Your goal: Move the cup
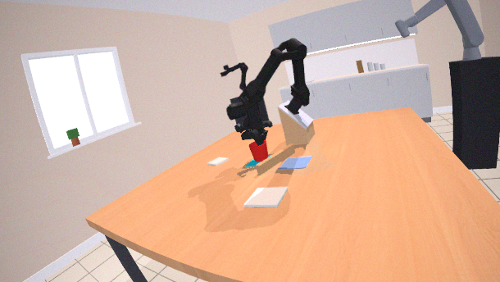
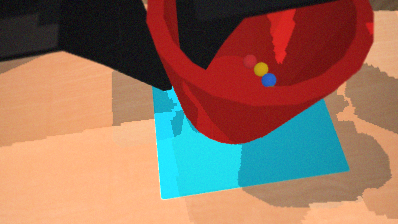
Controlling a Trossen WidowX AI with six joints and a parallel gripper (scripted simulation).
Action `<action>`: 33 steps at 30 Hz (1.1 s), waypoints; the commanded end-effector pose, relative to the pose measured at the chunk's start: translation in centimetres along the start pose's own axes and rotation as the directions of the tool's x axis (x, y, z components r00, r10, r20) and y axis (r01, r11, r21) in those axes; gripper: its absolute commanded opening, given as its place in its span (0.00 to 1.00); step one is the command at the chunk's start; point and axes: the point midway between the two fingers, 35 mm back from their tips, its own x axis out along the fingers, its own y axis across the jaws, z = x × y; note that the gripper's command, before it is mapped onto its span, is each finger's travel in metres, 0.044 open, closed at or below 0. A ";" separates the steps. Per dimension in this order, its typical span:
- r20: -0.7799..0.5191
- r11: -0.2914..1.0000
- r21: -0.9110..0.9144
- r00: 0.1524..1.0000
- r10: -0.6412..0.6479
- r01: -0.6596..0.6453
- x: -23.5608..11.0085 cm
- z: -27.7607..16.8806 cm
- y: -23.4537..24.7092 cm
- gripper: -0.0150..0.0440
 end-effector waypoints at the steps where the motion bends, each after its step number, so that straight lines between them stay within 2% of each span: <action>1: 0.000 1.000 -0.001 1.000 0.000 0.000 0.0 0.0 0.0 0.43; 2: 0.000 1.000 -0.001 1.000 0.000 0.000 0.0 0.0 0.0 0.47; 11: 0.001 1.000 -0.001 1.000 0.000 0.000 -0.3 0.0 0.0 0.47; 33: 0.000 1.000 0.005 1.000 0.001 -0.001 -3.5 0.0 -0.1 0.47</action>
